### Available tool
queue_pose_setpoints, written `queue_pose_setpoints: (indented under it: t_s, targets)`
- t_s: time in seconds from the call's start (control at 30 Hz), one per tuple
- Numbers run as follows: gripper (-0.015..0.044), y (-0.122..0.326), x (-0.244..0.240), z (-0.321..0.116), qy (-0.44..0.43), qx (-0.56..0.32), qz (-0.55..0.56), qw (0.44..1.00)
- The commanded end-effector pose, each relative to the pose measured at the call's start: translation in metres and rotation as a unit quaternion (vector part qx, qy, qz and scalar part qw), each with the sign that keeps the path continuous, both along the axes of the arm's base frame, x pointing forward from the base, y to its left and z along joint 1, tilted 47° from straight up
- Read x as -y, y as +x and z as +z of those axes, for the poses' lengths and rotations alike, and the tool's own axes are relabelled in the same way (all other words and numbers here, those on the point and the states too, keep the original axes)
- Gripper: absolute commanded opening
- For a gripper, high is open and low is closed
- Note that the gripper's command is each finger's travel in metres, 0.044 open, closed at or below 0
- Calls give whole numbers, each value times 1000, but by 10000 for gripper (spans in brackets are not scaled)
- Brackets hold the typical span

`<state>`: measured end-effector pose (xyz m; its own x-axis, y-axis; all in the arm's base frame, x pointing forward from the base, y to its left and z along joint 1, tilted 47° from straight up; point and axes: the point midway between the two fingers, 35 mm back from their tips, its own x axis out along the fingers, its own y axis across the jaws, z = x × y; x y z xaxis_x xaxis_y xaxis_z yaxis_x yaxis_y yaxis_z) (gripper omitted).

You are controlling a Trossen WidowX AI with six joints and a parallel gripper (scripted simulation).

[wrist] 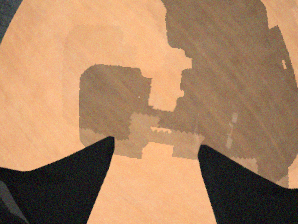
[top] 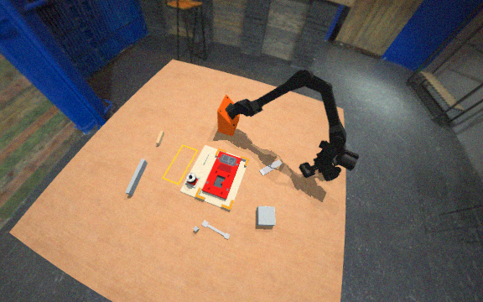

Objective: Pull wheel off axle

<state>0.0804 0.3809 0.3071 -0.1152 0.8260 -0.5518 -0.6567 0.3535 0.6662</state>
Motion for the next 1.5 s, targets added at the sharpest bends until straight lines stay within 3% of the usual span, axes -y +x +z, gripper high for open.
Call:
queue_pose_setpoints:
  t_s: [0.0,0.13,0.5,0.9,1.47]
  targets:
    - [300,35,4,-15,-23,-23,-40,999]
    - [300,48,20,-17,-29,-60,-78,995]
    - [300,157,59,-91,-125,-163,-221,953]
    - [300,250,151,-159,-176,-253,-339,889]
    - [300,294,300,-266,-192,-513,-491,677]
